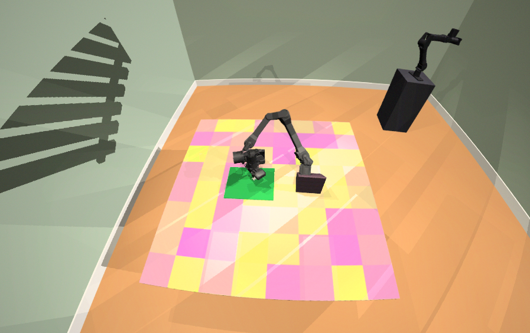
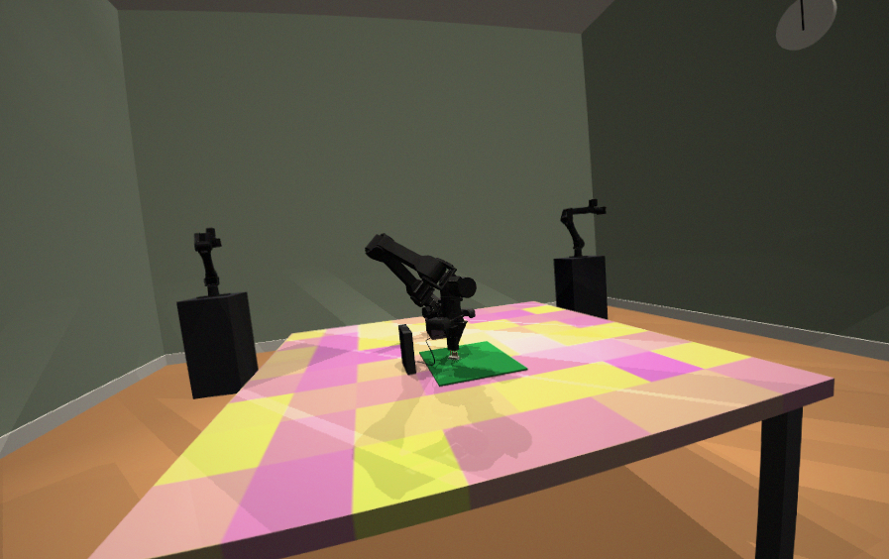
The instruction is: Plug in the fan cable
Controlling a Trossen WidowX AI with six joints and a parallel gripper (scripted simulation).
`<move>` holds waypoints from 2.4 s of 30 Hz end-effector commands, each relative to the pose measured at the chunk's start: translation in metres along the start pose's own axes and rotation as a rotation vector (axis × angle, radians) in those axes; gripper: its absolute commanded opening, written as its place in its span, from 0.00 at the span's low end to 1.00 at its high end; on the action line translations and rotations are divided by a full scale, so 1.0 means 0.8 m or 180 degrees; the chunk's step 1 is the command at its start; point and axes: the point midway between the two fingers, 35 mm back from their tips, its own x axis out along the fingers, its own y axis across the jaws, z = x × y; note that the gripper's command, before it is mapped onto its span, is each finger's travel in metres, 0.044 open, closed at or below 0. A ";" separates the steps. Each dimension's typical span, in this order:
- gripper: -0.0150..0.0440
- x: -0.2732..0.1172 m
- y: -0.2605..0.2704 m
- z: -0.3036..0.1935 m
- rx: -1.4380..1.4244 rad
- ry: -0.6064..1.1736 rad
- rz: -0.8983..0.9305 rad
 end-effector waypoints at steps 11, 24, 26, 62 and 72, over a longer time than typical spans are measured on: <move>0.25 0.002 0.001 0.001 -0.0032 -0.0006 0.0008; 0.25 0.006 0.000 0.001 -0.0030 -0.0006 0.0008; 0.25 0.006 0.000 0.001 -0.0030 -0.0006 0.0008; 0.25 0.024 0.000 0.001 -0.0030 -0.0008 0.0009; 0.25 0.030 0.000 0.001 -0.0030 -0.0008 0.0010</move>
